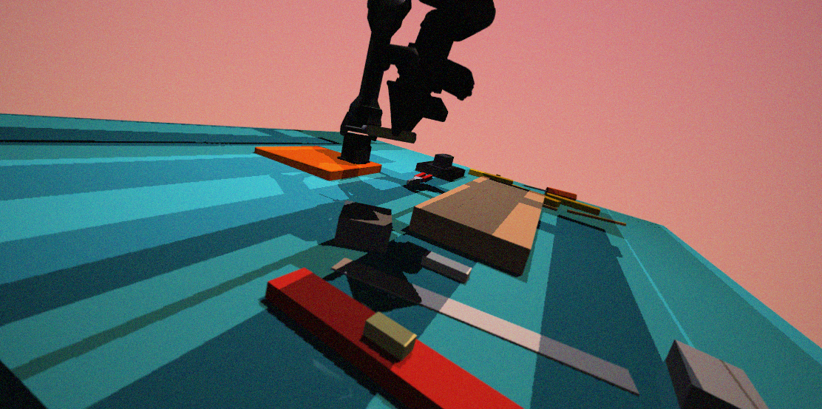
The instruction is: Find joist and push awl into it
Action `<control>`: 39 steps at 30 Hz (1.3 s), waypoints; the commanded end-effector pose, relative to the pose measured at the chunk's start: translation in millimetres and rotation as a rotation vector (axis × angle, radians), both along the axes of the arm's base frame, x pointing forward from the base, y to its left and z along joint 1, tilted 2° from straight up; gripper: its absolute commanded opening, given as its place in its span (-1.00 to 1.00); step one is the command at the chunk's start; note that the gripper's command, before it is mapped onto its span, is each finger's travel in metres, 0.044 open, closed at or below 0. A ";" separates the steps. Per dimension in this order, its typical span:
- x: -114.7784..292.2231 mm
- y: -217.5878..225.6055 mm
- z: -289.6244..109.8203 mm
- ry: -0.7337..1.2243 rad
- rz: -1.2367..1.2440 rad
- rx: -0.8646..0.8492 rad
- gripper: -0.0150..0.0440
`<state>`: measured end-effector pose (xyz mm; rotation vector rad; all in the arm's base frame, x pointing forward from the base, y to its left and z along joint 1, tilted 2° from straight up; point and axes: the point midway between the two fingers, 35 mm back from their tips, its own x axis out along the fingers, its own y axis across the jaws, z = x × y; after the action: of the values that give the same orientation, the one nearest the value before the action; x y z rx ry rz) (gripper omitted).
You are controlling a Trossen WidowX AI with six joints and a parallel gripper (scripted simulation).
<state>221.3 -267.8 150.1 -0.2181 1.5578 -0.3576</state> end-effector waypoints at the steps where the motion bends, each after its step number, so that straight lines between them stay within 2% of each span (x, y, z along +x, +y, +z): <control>1: -1.0 -3.8 10.4 -0.057 -0.061 -0.116 -0.49; 19: -14.8 -6.9 47.3 -0.375 -0.346 -0.534 -0.49; 39: -57.3 14.6 83.7 -0.880 -0.715 -0.871 -0.49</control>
<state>173.4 -258.3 225.8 -0.1640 0.6000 -1.4117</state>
